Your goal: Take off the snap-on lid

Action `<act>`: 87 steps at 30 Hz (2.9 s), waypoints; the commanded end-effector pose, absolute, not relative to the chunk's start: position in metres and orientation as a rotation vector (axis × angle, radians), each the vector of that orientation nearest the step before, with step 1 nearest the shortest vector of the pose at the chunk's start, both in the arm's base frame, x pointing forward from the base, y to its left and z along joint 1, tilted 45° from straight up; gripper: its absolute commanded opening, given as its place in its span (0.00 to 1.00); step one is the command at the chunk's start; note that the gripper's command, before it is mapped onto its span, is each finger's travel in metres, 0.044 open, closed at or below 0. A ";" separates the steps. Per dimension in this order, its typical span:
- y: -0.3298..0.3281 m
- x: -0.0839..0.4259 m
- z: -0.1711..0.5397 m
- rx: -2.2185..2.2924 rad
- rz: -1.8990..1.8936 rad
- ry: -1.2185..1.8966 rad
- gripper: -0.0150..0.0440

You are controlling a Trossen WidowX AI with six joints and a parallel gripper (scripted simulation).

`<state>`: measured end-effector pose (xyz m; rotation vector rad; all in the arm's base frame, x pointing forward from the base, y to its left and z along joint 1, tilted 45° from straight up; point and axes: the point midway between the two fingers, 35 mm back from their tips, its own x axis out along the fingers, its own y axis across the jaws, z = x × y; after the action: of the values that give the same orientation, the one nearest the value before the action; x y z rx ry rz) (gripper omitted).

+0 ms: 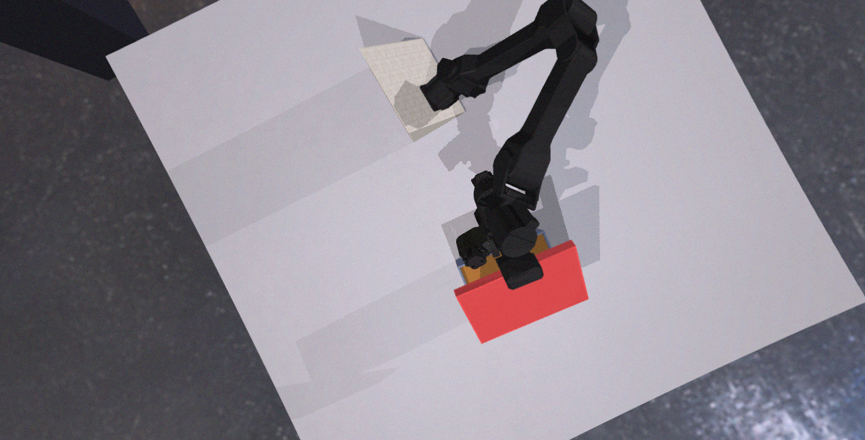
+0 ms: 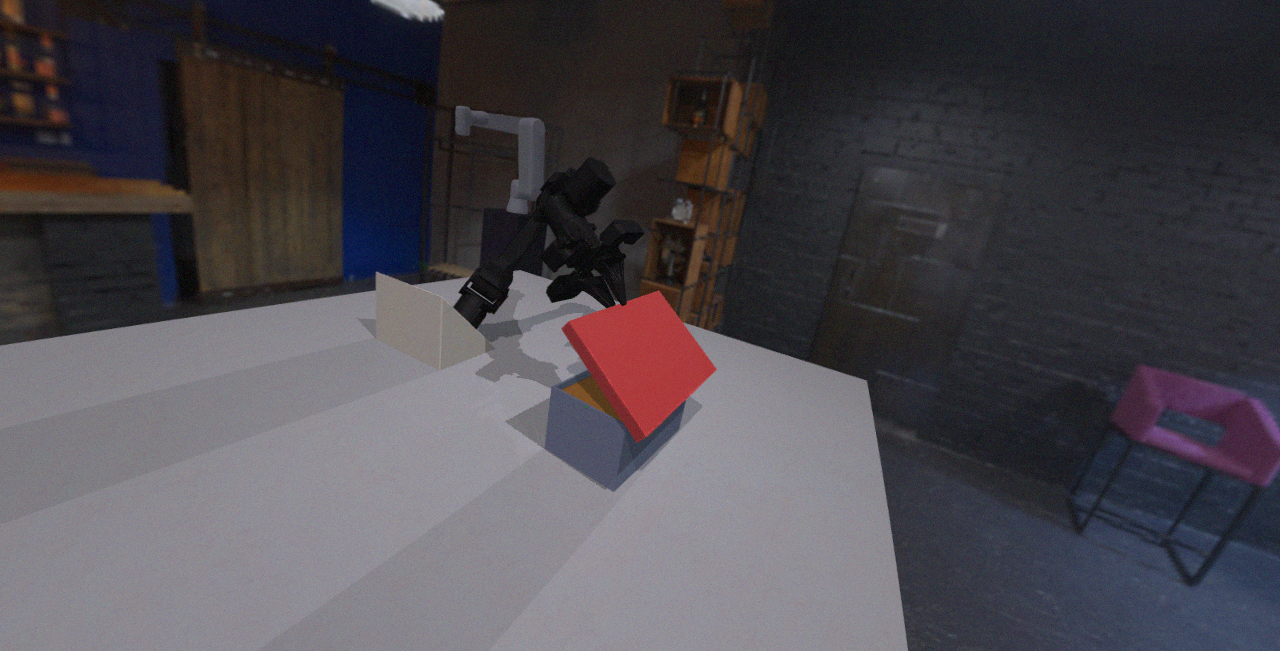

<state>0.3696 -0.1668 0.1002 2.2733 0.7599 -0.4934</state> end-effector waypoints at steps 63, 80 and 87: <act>-0.118 0.373 0.176 2.270 -0.478 0.748 0.25; -0.094 0.374 0.200 2.271 -0.478 0.748 0.25; -0.084 0.375 0.210 2.271 -0.478 0.748 0.25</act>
<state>0.3734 -0.0853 0.1988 2.2770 0.7726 -0.4866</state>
